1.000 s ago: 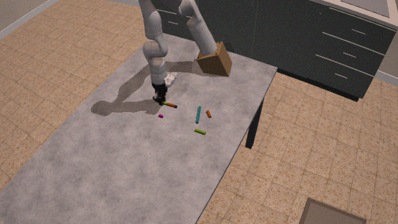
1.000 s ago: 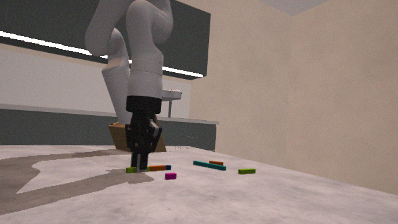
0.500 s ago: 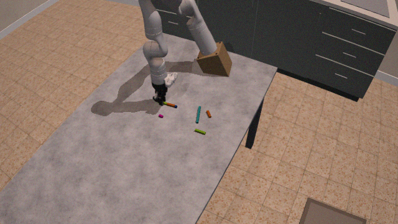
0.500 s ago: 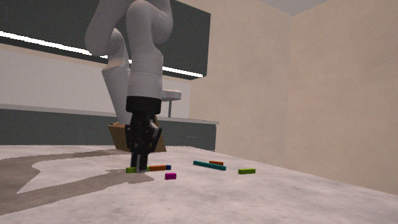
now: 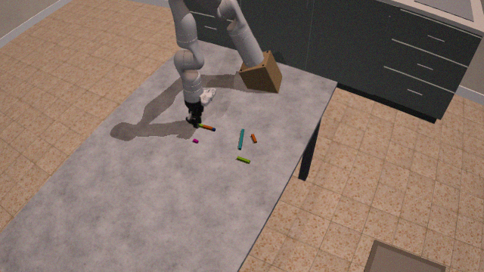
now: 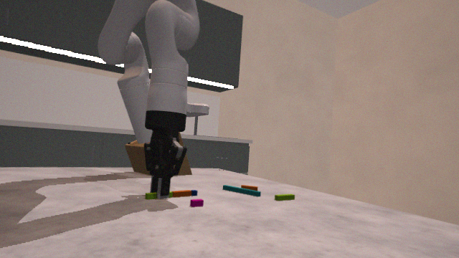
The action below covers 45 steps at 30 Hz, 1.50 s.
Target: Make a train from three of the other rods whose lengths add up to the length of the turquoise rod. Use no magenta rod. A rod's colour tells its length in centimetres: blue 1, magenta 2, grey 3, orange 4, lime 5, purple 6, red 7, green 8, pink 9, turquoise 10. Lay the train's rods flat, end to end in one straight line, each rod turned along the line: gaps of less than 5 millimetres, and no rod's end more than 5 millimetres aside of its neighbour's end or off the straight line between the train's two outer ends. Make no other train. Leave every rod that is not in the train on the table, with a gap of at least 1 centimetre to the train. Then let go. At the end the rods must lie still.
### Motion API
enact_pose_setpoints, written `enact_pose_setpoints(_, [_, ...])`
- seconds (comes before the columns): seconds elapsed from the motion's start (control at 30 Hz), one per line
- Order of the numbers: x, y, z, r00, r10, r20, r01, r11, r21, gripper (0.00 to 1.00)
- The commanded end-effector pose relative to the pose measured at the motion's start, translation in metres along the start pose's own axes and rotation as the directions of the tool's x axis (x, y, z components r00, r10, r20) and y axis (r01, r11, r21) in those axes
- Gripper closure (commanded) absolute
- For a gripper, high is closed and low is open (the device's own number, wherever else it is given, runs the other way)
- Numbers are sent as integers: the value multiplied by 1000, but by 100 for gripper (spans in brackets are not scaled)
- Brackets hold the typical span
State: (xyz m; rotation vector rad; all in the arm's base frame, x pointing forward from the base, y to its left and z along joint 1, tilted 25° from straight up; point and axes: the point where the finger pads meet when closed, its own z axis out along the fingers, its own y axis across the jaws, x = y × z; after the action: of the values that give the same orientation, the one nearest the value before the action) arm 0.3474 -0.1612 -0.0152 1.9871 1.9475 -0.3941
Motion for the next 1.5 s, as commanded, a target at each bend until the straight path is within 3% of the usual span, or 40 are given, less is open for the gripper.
enact_pose_setpoints(0.0, [2, 3, 0, 1000, 10, -4, -10, 1000, -6, 76])
enact_pose_setpoints(0.2, [2, 3, 0, 1000, 10, -4, -10, 1000, -6, 76])
enact_pose_setpoints(0.23, [2, 3, 0, 1000, 10, -4, -10, 1000, -6, 95])
enact_pose_setpoints(1.47, [2, 2, -1, 1000, 10, -4, -10, 1000, -4, 95])
